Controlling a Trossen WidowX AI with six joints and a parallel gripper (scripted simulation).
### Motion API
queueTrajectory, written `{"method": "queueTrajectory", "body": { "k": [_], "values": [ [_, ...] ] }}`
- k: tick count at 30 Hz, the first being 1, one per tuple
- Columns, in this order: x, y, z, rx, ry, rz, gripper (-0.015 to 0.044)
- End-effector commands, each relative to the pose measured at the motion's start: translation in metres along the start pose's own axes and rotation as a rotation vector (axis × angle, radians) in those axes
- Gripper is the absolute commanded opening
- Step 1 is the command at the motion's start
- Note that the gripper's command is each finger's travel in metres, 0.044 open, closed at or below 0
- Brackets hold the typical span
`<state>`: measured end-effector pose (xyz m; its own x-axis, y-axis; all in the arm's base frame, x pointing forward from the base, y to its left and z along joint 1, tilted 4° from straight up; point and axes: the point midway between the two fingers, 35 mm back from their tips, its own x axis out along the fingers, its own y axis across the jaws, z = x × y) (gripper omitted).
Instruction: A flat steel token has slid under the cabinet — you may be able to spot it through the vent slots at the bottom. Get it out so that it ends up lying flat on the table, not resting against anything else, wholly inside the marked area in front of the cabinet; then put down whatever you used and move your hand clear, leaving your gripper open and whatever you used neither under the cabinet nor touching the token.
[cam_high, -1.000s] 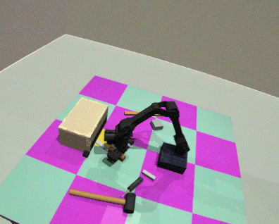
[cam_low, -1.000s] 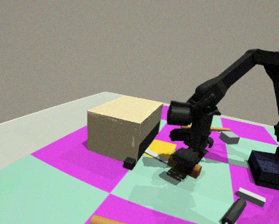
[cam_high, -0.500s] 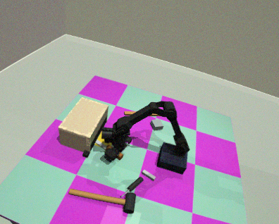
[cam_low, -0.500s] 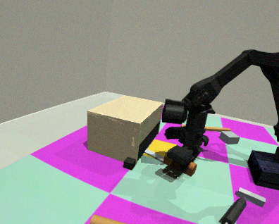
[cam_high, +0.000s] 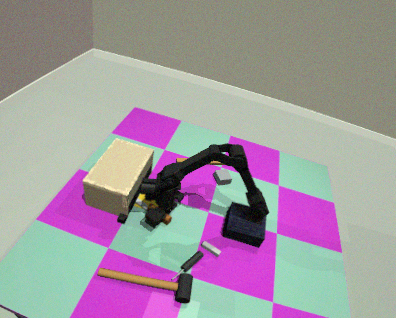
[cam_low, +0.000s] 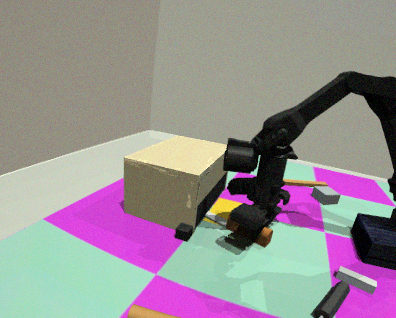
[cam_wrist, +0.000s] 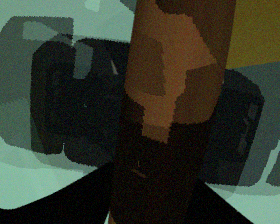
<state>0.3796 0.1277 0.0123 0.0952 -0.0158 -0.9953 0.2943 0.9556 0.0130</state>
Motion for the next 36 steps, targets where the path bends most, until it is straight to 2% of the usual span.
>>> {"method": "queueTrajectory", "body": {
  "k": [1, 36],
  "values": [
    [0.0, -0.001, 0.004, -0.003, -0.001, 0.001, 0.0],
    [0.001, -0.014, -0.015, -0.003, 0.001, 0.0, 0.0]
  ]
}}
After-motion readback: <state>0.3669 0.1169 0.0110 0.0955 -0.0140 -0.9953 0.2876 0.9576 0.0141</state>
